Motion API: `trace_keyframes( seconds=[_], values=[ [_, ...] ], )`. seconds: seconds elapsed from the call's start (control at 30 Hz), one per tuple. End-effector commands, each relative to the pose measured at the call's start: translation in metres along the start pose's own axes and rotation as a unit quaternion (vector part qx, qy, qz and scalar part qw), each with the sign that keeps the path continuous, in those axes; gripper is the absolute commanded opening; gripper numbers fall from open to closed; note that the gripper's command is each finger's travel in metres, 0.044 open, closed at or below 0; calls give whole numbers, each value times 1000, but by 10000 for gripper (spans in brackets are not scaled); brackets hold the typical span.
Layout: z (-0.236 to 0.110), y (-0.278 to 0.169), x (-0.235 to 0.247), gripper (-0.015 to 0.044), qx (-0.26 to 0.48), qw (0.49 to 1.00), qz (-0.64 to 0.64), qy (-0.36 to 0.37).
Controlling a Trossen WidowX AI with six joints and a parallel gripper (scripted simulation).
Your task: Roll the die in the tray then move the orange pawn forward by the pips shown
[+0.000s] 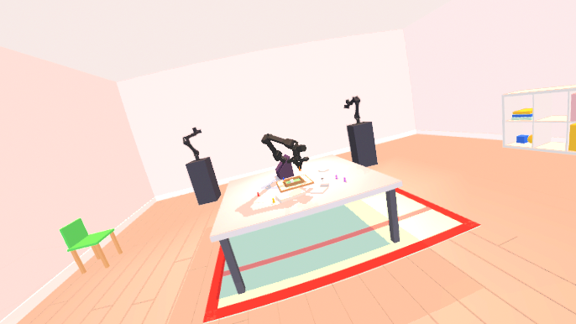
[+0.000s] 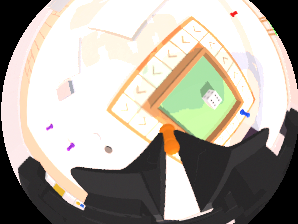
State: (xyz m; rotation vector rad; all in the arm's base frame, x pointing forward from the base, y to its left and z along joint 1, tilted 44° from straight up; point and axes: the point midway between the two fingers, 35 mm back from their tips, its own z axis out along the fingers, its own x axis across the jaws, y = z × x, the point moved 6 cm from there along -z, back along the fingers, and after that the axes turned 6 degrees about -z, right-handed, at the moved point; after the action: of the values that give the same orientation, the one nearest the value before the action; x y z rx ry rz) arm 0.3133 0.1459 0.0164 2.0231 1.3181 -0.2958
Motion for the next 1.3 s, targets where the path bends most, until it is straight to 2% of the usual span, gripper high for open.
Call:
trace_keyframes(
  seconds=[0.0,0.8,1.0,1.27],
  values=[
    [7,-22,1,0,2,1000,0,1],
    [52,-133,-31,0,2,1000,-1,-3],
    [58,-135,-33,0,2,1000,-1,-4],
    [88,-135,-34,0,2,1000,-1,-4]
  ],
)
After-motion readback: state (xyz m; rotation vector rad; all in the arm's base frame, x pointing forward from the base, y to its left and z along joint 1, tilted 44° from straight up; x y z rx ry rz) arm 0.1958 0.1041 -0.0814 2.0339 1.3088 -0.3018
